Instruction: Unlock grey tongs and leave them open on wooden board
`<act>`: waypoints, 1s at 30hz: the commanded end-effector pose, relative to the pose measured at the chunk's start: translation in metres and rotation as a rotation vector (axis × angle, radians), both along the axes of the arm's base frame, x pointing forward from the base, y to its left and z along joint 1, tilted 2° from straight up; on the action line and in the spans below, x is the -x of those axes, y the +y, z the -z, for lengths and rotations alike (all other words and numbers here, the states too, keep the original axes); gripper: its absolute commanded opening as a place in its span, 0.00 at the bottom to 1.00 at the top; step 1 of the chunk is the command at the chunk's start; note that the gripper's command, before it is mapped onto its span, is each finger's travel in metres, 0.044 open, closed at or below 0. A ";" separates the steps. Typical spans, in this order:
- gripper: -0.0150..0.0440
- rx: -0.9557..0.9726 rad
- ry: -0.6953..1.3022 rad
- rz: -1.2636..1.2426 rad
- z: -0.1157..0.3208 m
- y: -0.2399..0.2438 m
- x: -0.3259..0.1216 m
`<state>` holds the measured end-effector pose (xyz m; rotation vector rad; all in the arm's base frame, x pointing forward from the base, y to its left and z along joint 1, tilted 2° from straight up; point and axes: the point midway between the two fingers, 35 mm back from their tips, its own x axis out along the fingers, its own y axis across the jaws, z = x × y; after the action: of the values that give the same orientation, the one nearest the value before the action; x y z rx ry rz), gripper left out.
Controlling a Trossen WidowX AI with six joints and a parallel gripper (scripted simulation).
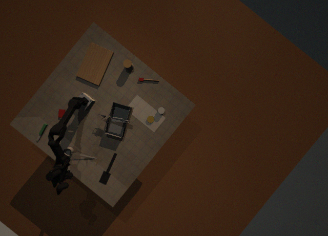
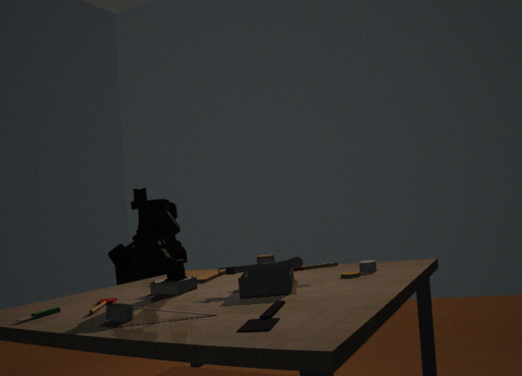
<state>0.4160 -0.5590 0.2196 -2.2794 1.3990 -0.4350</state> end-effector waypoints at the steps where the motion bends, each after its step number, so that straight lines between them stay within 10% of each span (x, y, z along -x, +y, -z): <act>1: 1.00 -0.119 -0.067 -0.082 0.006 0.035 -0.035; 30: 1.00 -1.149 -0.274 -0.241 0.069 0.357 -0.144</act>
<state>0.5633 -0.2365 0.1559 -1.4242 0.8443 0.0826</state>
